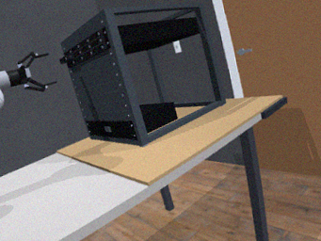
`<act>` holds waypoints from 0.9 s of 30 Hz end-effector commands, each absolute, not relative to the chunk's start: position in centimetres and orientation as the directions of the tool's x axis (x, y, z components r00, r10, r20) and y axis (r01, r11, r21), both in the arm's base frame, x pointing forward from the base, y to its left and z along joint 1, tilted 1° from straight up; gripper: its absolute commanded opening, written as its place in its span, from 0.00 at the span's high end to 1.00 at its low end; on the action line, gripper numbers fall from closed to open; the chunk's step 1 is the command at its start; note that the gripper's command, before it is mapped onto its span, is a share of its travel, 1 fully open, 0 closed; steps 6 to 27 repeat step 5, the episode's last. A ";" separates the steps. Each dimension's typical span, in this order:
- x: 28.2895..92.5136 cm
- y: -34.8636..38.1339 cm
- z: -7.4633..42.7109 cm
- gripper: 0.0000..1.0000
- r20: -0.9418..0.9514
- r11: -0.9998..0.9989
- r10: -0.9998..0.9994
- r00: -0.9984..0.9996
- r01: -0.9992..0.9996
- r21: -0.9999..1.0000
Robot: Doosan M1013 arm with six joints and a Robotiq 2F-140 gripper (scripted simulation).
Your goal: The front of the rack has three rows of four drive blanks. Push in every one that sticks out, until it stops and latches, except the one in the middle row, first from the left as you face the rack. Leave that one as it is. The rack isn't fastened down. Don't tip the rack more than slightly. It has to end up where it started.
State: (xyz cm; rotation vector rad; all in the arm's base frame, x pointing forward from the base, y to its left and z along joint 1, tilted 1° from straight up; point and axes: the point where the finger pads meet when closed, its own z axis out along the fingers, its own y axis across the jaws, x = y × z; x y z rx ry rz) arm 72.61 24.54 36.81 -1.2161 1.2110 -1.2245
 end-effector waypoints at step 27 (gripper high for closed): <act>72.6 24.5 36.9 0.00 0.013 -0.013 -1.000 -0.009 -0.001 -1.000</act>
